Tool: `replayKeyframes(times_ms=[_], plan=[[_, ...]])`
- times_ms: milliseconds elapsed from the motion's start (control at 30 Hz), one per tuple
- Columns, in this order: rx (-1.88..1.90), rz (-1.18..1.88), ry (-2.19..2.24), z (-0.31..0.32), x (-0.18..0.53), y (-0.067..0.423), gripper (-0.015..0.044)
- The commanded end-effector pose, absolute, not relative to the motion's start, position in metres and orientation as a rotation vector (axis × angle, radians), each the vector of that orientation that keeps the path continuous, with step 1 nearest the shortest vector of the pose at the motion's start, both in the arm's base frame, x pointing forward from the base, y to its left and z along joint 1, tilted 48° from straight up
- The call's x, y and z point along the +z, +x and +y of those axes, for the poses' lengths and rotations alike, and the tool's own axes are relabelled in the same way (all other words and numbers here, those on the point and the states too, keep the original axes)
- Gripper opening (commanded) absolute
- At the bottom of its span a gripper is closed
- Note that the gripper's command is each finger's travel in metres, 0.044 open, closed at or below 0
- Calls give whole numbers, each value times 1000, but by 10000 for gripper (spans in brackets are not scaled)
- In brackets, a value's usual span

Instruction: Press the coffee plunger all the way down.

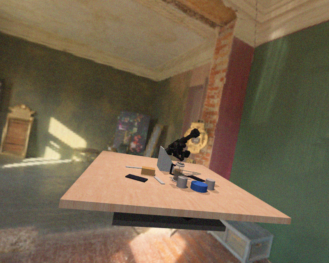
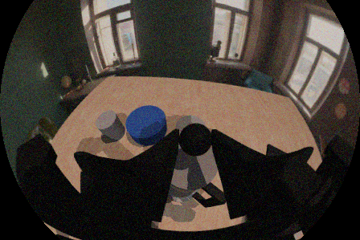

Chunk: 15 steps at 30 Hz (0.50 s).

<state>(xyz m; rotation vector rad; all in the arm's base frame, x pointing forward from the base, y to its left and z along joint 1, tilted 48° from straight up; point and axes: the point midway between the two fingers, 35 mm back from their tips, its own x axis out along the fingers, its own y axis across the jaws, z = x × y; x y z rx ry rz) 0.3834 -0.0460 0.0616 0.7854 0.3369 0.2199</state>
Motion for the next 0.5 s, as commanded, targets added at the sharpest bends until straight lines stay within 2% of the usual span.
replayKeyframes(times_ms=[0,467], plan=[[243,378,802,-36,53,383,119],[243,378,802,-37,53,387,119]])
